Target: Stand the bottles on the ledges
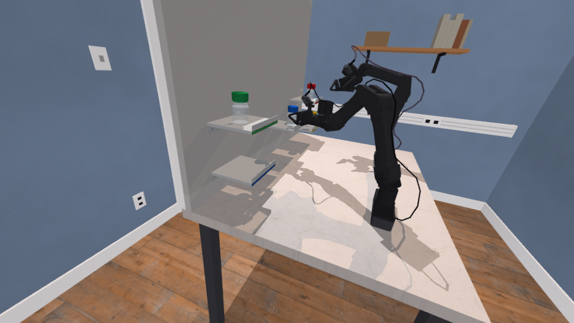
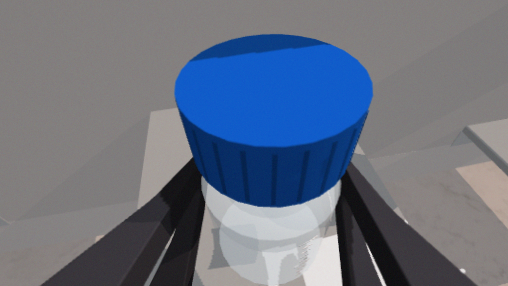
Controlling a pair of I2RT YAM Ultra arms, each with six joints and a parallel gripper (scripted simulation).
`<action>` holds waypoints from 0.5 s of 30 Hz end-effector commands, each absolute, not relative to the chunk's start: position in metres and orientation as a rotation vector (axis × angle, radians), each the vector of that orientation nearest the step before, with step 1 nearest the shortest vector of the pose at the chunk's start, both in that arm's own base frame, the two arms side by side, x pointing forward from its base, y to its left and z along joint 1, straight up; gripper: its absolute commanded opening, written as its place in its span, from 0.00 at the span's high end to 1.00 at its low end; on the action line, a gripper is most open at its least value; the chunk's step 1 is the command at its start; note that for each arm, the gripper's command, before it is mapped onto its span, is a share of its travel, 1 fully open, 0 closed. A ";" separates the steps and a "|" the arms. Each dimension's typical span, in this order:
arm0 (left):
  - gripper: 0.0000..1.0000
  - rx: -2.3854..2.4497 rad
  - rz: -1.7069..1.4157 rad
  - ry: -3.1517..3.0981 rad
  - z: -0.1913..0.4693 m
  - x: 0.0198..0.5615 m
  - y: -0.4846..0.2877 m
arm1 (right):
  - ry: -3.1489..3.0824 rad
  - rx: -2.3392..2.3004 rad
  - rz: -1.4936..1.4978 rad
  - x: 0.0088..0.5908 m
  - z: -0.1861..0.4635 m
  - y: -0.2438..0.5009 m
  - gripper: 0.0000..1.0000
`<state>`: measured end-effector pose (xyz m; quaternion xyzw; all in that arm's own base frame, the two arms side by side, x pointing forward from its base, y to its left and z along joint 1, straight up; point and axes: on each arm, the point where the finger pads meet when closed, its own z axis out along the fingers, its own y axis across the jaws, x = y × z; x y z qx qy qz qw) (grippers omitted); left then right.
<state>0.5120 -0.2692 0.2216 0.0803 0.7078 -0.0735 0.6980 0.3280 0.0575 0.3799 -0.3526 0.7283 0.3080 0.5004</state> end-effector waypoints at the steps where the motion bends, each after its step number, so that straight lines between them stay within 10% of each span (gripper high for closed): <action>1: 0.94 0.161 -0.180 1.542 0.240 0.513 -0.269 | 1.742 -0.856 0.767 0.324 0.387 0.060 0.12; 4: 0.60 0.159 -0.184 1.535 0.251 0.514 -0.268 | 1.742 -0.856 0.767 0.324 0.387 0.060 0.12; 7: 0.49 0.159 -0.184 1.535 0.255 0.513 -0.268 | 1.742 -0.856 0.767 0.324 0.387 0.060 0.12; 15: 0.48 0.158 -0.183 1.535 0.319 0.511 -0.268 | 1.742 -0.856 0.767 0.324 0.387 0.060 0.12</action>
